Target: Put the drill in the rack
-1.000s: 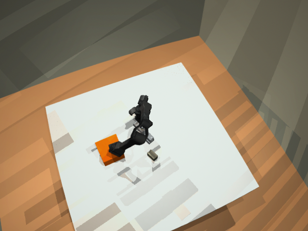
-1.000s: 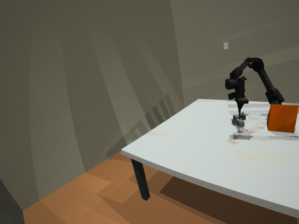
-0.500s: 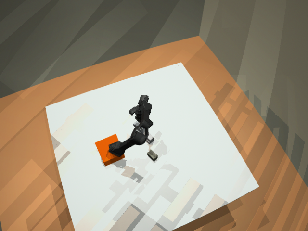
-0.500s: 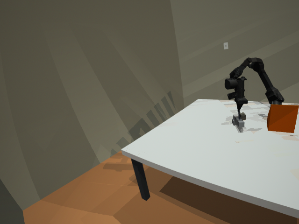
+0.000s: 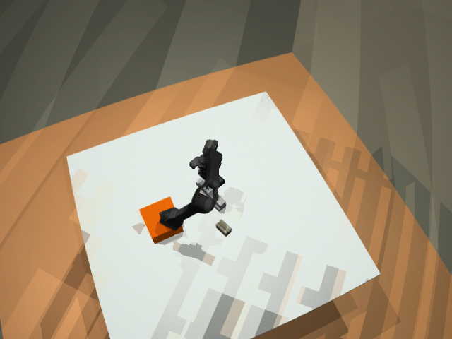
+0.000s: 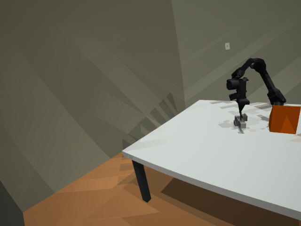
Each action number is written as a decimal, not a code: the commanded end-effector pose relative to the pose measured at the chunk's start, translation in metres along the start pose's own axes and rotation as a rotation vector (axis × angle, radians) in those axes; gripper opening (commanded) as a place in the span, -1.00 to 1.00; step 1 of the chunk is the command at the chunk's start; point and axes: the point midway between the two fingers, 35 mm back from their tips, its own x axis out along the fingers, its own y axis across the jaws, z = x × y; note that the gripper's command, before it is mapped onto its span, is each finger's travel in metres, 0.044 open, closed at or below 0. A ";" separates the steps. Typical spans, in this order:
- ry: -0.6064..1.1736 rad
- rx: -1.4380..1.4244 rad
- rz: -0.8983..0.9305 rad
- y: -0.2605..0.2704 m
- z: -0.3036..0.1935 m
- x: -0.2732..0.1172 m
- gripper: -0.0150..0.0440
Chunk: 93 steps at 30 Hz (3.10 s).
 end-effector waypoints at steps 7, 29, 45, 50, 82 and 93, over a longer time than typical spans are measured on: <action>0.026 -0.008 -0.008 0.000 -0.008 0.013 -0.49; 0.026 -0.008 -0.008 0.000 -0.009 0.021 -0.49; 0.026 -0.008 -0.009 -0.001 -0.009 0.030 -0.49; 0.025 -0.008 -0.008 0.000 -0.007 0.026 -0.31; -0.026 -1.178 -0.007 -0.110 0.016 0.031 1.00; 0.011 -1.443 0.023 -0.145 -0.001 0.062 1.00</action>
